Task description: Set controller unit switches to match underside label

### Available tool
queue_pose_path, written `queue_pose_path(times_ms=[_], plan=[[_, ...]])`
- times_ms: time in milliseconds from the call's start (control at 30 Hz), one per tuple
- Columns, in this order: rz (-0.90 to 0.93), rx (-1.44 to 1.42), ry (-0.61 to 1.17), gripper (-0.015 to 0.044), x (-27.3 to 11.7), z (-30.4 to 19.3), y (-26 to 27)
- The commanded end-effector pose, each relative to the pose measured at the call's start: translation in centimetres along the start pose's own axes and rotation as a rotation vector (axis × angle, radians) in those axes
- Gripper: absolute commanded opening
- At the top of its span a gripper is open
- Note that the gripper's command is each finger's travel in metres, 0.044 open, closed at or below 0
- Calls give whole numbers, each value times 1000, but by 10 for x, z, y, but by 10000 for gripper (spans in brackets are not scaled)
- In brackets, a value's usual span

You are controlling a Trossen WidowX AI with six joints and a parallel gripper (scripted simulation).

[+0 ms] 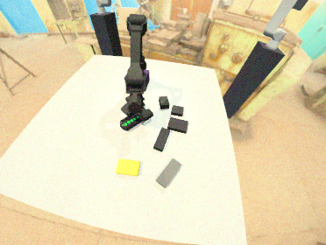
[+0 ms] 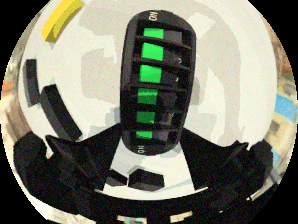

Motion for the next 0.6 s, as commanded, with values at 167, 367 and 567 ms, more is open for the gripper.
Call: queue_pose_path(times_ms=[167,367,567], plan=[[0,1,-1,338,1,0,0],[-1,0,0,440,1,0,0],[-1,0,0,440,1,0,0]])
Point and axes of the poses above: the point midway between the two fingers, 35 mm back from their tips, its own x axis out along the fingers, its own y axis across the jaws, z = x × y, the point moved 2 cm from there along -x, back along the fingers, and after that the axes turned 7 degrees about x, right-handed, at the moved point
